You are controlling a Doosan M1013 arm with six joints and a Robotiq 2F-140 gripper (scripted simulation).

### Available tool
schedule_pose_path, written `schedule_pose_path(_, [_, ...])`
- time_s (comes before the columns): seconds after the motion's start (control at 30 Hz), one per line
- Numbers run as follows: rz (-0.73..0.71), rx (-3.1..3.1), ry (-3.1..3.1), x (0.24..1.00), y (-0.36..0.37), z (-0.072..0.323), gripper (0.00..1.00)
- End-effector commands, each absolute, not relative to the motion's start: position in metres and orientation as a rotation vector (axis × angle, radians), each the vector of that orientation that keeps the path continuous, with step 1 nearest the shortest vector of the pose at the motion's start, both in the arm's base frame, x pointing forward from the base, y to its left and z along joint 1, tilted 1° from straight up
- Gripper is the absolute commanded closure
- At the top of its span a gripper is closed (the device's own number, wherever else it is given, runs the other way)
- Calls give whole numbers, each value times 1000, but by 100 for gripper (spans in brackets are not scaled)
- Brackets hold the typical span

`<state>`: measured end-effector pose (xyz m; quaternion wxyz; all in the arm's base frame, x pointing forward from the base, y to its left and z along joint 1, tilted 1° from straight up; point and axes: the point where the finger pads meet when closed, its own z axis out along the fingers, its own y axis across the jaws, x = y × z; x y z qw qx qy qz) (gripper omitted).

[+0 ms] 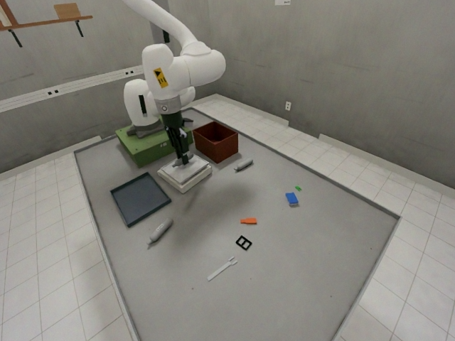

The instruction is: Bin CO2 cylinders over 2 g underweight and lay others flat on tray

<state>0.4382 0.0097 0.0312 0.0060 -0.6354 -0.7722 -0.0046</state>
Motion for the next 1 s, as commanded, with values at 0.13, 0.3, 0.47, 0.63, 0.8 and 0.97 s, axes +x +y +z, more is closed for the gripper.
schedule_pose_path(0.13, [-16,-1989,-2417,439,10,18,90])
schedule_pose_path(0.3, [-16,-1989,-2417,439,10,13,90])
schedule_pose_path(0.47, [-16,-1989,-2417,439,10,13,90])
schedule_pose_path(0.63, [-16,-1989,-2417,439,10,13,90])
schedule_pose_path(0.8, [-16,-1989,-2417,439,10,13,61])
schedule_pose_path(0.97, [-16,-1989,-2417,439,10,13,61])
